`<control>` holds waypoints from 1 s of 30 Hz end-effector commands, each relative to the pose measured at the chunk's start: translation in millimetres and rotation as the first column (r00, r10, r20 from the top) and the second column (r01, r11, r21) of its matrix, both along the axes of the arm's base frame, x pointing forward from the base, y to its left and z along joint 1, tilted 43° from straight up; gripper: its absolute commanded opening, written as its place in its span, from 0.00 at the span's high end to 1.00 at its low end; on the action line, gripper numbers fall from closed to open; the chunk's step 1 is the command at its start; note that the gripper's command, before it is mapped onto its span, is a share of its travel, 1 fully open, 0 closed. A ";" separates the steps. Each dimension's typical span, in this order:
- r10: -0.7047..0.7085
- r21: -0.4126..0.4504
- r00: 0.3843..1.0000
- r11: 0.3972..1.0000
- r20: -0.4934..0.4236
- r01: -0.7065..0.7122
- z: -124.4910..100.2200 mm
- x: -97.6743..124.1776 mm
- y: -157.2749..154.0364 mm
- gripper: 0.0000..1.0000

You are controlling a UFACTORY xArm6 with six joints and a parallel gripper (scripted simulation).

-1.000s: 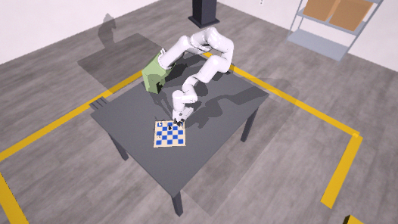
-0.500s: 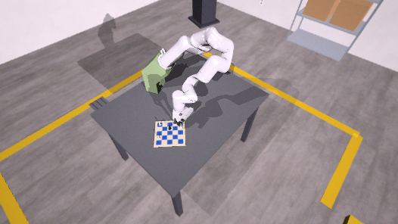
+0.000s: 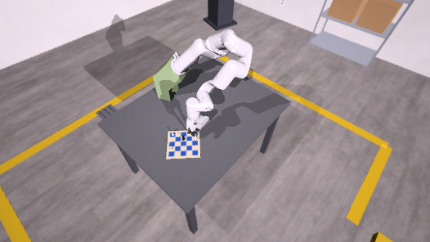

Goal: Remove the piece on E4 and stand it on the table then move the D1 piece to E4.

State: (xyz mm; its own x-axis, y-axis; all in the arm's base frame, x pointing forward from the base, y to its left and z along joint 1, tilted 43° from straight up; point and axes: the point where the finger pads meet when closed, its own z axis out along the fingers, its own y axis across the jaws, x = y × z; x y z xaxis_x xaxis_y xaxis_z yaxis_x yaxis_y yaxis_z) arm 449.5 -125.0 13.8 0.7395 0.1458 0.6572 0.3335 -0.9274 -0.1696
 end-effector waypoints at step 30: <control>-0.001 -0.001 1.000 1.000 0.001 0.001 -27.8 23.0 12.6 0.57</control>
